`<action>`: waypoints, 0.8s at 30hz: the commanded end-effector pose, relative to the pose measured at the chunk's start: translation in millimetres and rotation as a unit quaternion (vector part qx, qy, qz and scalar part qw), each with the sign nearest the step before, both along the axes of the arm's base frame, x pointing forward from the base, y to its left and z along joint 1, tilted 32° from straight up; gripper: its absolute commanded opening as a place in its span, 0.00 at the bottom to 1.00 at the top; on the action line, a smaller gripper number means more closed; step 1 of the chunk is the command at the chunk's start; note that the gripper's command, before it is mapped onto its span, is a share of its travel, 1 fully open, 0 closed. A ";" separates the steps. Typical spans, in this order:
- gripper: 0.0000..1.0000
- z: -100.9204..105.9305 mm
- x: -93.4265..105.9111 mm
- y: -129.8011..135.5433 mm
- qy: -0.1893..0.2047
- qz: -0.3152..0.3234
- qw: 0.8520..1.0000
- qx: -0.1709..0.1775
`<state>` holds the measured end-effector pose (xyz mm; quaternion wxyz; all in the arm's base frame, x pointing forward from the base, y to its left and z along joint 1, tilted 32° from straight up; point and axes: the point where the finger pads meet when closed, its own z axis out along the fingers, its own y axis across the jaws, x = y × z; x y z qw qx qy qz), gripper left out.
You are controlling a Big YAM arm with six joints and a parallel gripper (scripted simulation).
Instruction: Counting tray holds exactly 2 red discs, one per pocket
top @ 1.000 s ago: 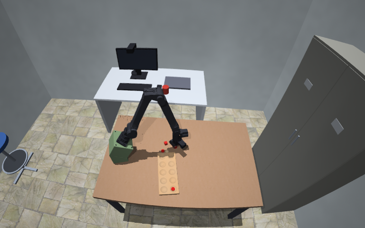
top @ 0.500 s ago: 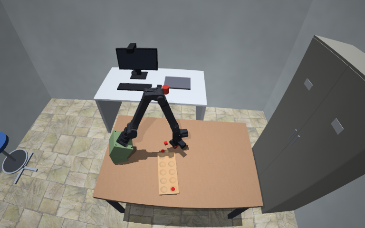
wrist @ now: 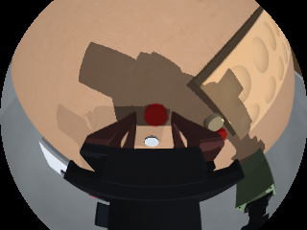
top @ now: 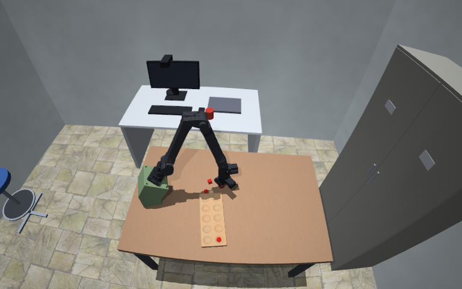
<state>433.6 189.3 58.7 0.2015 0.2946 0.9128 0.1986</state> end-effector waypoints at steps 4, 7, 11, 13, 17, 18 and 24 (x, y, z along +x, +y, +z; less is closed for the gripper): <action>0.45 0.0 12.6 8.7 -0.006 -0.001 1.000 0.002; 0.45 -0.5 12.8 8.9 -0.006 -0.001 1.000 0.002; 0.00 -1.2 12.0 8.5 -0.004 -0.001 1.000 0.001; 0.00 -1.2 12.0 8.5 -0.004 0.000 1.000 0.001; 0.00 -1.2 12.0 8.5 -0.004 0.000 1.000 0.001; 0.00 -1.2 12.0 8.5 -0.004 0.000 1.000 0.001; 0.00 -1.2 12.0 8.5 -0.004 0.000 1.000 0.001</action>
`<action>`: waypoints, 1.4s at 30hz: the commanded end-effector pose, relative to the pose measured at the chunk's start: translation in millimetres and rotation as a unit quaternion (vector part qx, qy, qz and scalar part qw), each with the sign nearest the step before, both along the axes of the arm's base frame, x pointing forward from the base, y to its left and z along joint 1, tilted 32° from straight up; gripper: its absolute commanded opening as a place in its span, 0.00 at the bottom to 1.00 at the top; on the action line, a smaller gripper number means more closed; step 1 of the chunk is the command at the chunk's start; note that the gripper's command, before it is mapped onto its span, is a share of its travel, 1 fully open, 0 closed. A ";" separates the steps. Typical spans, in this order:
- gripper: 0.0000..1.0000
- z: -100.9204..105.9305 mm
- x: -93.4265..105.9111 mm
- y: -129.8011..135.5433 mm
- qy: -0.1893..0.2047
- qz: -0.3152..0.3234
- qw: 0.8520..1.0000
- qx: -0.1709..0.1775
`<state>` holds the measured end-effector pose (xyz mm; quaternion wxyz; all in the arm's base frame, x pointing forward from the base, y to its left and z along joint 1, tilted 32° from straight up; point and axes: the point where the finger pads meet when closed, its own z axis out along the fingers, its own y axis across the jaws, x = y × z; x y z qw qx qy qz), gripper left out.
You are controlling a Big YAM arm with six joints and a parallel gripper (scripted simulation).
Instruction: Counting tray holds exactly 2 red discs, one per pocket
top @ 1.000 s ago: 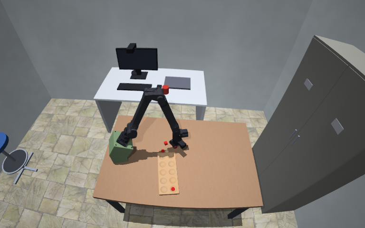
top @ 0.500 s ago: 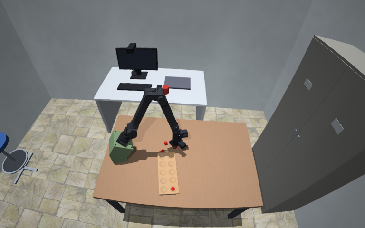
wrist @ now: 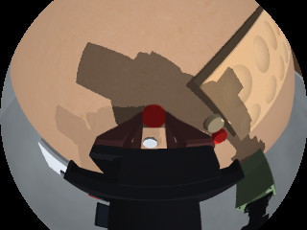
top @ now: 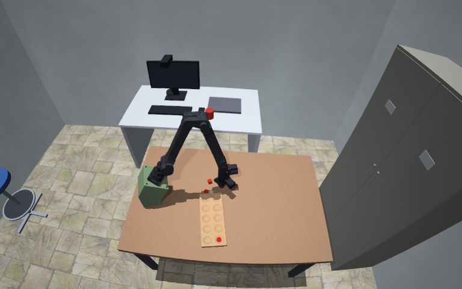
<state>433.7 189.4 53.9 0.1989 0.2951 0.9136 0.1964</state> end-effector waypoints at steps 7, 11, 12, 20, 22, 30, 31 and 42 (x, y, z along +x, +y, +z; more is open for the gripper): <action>0.00 3.6 11.9 8.3 -0.008 0.000 1.000 0.002; 0.00 3.6 11.9 8.3 -0.008 0.000 1.000 0.002; 0.00 3.6 11.9 8.3 -0.008 0.000 1.000 0.002; 0.00 3.6 11.9 8.3 -0.008 0.000 1.000 0.002; 0.00 15.8 8.2 5.6 -0.010 0.000 1.000 0.003; 0.00 55.4 -24.6 -18.1 -0.006 -0.002 1.000 -0.001; 0.00 64.1 -29.1 -20.2 -0.006 -0.002 1.000 -0.001; 0.00 89.2 -42.3 -23.0 0.002 0.001 1.000 -0.003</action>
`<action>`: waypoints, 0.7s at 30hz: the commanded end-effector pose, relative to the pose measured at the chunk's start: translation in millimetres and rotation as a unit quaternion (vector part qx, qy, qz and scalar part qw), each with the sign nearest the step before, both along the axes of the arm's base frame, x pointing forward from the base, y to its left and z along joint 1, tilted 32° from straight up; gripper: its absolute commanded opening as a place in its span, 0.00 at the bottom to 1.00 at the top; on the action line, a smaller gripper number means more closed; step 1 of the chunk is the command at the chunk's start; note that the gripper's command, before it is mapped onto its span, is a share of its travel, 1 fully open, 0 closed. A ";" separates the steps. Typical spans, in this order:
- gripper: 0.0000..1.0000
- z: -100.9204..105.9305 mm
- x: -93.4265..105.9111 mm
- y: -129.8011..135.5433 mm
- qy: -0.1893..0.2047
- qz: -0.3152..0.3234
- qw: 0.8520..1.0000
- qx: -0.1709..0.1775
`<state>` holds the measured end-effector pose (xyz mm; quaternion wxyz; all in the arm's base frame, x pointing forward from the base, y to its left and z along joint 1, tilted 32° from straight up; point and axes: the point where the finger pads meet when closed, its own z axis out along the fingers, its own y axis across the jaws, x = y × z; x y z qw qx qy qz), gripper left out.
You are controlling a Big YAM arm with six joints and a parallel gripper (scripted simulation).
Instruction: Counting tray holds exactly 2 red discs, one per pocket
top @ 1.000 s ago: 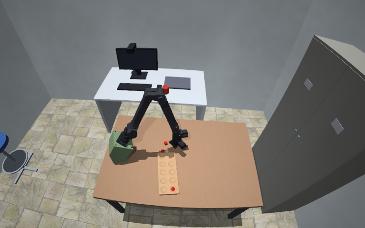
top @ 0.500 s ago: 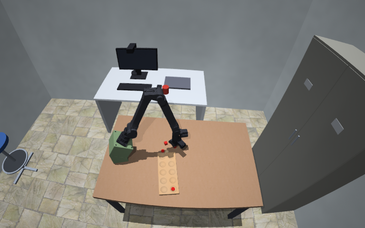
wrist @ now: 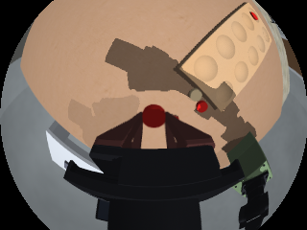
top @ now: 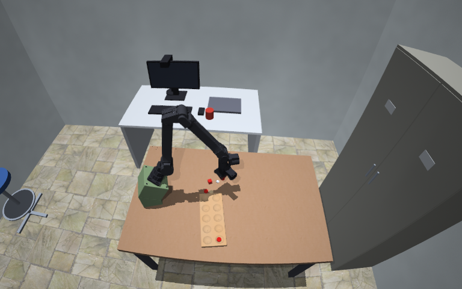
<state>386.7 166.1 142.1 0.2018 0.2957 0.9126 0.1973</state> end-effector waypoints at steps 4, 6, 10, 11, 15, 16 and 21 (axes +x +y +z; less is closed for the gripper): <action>0.00 9.1 20.2 -11.8 -0.003 0.000 1.000 -0.003; 0.00 6.1 29.8 -29.0 0.001 0.001 1.000 -0.007; 0.00 -1.0 49.4 -72.1 0.009 0.002 1.000 -0.014; 0.00 -1.0 49.4 -72.1 0.009 0.002 1.000 -0.014; 0.00 -13.0 72.8 -155.8 0.016 0.002 1.000 -0.017; 0.00 -13.0 72.8 -155.8 0.016 0.002 1.000 -0.017; 0.00 -24.4 79.6 -246.4 0.011 0.001 1.000 -0.014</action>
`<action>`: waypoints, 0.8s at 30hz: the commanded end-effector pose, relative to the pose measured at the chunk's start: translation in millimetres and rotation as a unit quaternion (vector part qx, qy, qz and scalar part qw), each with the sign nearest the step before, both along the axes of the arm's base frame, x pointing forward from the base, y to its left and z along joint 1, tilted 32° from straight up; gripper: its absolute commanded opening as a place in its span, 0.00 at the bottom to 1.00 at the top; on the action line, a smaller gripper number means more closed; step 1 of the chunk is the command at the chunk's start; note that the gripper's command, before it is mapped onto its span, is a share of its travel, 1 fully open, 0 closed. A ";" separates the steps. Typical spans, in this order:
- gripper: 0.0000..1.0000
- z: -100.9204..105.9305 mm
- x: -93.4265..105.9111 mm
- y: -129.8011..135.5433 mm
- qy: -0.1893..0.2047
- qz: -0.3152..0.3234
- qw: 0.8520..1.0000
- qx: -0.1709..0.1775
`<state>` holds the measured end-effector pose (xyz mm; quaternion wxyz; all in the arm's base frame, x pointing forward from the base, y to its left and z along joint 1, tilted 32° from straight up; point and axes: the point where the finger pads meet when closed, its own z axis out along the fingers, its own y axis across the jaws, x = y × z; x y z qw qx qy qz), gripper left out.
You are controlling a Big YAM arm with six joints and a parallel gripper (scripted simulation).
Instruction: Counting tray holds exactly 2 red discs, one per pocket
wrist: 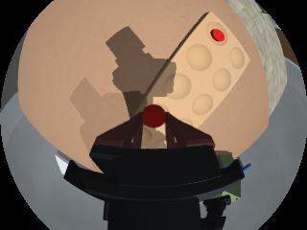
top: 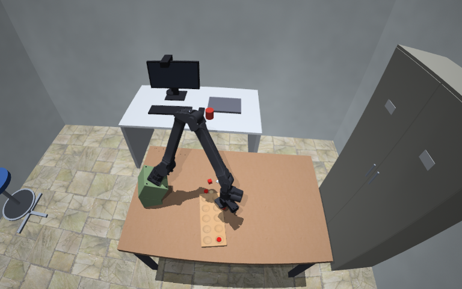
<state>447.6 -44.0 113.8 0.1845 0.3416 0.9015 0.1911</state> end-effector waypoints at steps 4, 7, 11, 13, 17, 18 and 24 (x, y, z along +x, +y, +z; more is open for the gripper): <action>0.00 -3.8 12.5 -101.7 -0.024 0.041 0.999 -0.022; 0.00 -4.9 10.7 -111.7 -0.026 0.040 0.999 -0.021; 0.00 -6.7 12.4 -113.6 -0.031 0.054 0.998 -0.020; 0.00 -6.9 12.5 -113.6 -0.031 0.054 0.998 -0.020; 0.00 -24.0 25.9 -111.3 -0.038 0.051 0.998 -0.027; 0.00 -33.4 30.1 -108.1 -0.036 0.044 0.998 -0.022; 0.00 -71.0 47.5 -96.5 -0.034 0.044 0.998 -0.020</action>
